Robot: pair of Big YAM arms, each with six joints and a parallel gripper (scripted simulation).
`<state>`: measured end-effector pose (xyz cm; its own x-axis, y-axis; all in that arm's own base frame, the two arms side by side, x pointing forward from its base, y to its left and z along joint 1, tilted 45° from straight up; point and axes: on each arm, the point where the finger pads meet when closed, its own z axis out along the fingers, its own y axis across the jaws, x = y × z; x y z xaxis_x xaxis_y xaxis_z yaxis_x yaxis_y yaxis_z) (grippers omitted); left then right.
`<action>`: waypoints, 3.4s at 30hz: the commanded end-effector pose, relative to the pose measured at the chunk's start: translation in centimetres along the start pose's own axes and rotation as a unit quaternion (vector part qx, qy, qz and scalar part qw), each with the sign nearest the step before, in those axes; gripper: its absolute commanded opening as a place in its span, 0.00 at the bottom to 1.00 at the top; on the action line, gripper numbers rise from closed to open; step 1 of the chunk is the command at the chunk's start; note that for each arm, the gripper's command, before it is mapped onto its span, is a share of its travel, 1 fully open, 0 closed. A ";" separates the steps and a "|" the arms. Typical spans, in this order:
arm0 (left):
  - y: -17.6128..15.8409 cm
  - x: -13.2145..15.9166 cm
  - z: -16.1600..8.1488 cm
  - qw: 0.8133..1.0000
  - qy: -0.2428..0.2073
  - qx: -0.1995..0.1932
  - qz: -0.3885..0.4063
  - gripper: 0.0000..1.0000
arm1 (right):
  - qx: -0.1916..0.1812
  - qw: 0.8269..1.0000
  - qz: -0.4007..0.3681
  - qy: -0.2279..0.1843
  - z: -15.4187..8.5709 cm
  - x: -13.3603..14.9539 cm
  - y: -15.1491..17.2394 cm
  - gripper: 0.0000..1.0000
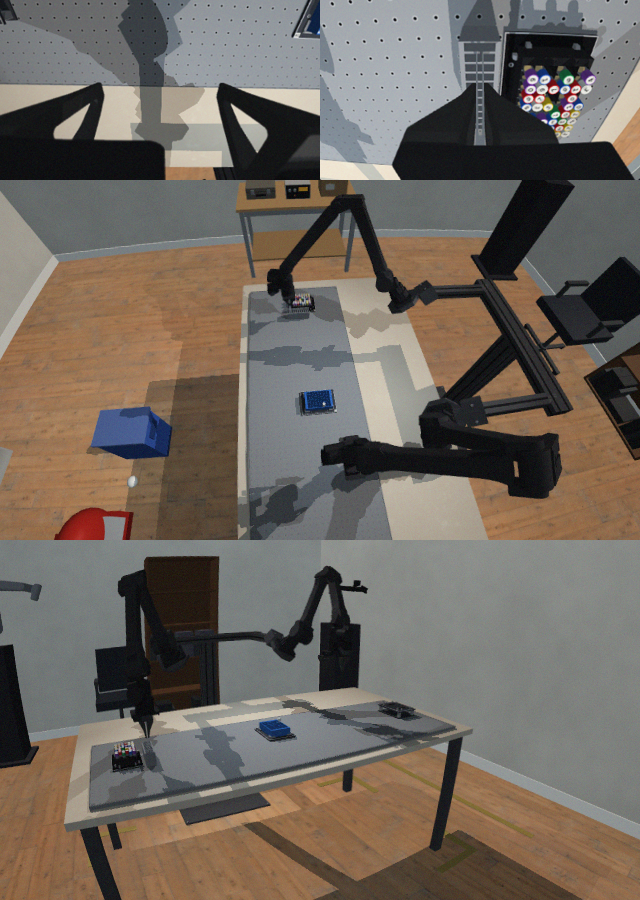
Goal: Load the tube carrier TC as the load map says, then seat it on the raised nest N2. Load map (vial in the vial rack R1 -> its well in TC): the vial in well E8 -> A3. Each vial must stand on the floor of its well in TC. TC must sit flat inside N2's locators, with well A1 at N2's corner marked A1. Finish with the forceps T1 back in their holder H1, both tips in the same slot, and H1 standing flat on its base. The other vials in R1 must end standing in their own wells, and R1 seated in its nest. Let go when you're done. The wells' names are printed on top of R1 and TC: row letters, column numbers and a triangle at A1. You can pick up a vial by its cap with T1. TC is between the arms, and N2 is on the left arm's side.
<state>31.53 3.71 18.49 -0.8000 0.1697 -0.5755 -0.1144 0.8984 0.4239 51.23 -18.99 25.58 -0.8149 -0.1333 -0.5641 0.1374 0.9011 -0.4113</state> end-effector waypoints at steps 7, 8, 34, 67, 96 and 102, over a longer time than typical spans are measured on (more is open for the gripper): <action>0.2 -0.8 -0.5 1.000 -0.008 0.000 0.002 1.00 | 0.009 1.000 0.003 -0.012 0.4 -1.2 -1.2 0.07; 0.2 -0.8 -0.5 1.000 -0.008 0.000 0.002 1.00 | 0.009 1.000 0.003 -0.012 0.4 -1.2 -1.2 0.07; 0.2 -0.8 -0.5 1.000 -0.008 0.000 0.002 1.00 | 0.008 1.000 0.003 -0.011 1.0 -1.1 -1.2 0.07; 0.2 -0.8 -0.5 1.000 -0.008 0.000 0.002 1.00 | 0.005 1.000 0.003 -0.014 0.4 -1.1 -0.7 0.12; 0.2 -0.8 -0.5 1.000 -0.008 0.000 0.002 1.00 | 0.002 1.000 0.003 -0.015 -2.1 -0.8 -0.1 0.24; 0.2 -0.8 -0.5 1.000 -0.008 0.000 0.002 1.00 | 0.002 1.000 0.004 -0.016 -3.2 -0.9 -0.1 0.24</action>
<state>31.53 3.71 18.49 -0.8000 0.1697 -0.5755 -0.1144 0.8984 0.4239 50.60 -18.85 26.58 -0.8100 -0.1335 -0.5710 0.1435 0.8990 -0.4137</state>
